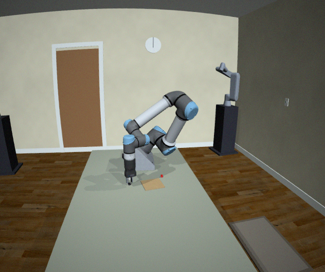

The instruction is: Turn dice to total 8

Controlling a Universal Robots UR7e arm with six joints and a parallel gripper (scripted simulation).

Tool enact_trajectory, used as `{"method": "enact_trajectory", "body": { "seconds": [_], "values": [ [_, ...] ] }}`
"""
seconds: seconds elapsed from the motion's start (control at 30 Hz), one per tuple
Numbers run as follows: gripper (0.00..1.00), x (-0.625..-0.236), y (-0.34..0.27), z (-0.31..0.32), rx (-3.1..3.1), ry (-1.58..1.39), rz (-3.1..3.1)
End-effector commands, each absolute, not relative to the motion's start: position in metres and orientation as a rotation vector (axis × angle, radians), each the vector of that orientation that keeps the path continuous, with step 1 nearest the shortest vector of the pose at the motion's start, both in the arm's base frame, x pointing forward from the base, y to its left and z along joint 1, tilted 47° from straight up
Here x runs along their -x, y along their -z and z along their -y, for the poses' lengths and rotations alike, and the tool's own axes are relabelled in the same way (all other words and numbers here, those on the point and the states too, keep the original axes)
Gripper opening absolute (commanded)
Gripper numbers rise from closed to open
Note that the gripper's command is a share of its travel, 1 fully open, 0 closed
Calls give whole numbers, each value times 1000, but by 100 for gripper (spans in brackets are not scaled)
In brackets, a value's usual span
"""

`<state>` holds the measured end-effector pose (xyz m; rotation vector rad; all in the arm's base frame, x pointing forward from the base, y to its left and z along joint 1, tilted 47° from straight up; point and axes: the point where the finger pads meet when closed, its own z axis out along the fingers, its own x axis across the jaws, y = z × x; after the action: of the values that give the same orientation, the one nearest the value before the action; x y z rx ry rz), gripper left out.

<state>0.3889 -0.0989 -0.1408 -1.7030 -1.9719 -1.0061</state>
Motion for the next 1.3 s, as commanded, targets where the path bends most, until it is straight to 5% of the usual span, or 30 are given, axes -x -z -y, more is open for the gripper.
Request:
{"method": "enact_trajectory", "body": {
  "seconds": [0.0,1.27],
  "values": [
    [64,-390,146,91,1701,1007,1969],
    [64,-391,151,87,1701,1007,1969]
  ]
}}
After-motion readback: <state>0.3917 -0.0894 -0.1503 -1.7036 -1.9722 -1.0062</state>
